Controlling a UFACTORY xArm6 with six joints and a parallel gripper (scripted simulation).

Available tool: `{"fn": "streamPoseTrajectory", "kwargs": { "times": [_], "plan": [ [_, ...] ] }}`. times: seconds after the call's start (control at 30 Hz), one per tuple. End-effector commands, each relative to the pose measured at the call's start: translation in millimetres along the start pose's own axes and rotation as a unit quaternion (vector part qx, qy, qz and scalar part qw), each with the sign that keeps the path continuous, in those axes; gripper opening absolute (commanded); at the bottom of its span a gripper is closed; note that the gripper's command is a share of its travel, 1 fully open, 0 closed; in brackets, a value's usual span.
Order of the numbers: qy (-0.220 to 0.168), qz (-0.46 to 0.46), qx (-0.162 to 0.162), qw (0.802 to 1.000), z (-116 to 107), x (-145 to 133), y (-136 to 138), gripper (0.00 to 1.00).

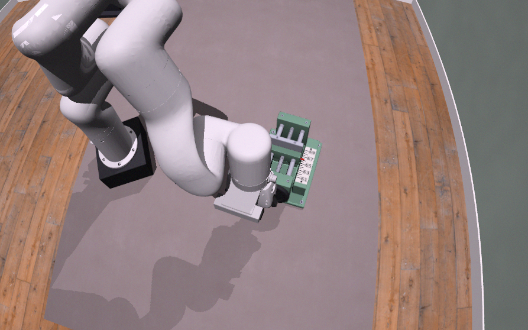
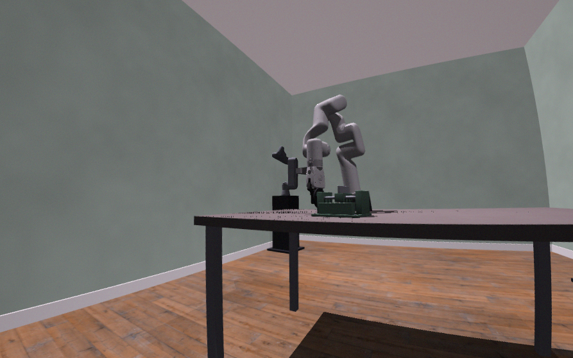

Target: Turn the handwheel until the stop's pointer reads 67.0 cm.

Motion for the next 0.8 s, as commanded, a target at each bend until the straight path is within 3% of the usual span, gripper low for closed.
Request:
{"fn": "streamPoseTrajectory", "kwargs": {
  "times": [0.0,0.77],
  "plan": [
    [0.0,0.0,0.0,1.0,2,0,-1,0.06],
    [0.0,0.0,0.0,1.0,18,2,-11,0.06]
  ]
}}
Point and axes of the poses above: the point where the finger pads meet when closed, its own z axis out along the fingers, its own y axis across the jaws, x = y × z, the point moved 3 cm from there along -z, back along the fingers, and after that the axes turned 12 degrees about -z, right-handed, at the moved point
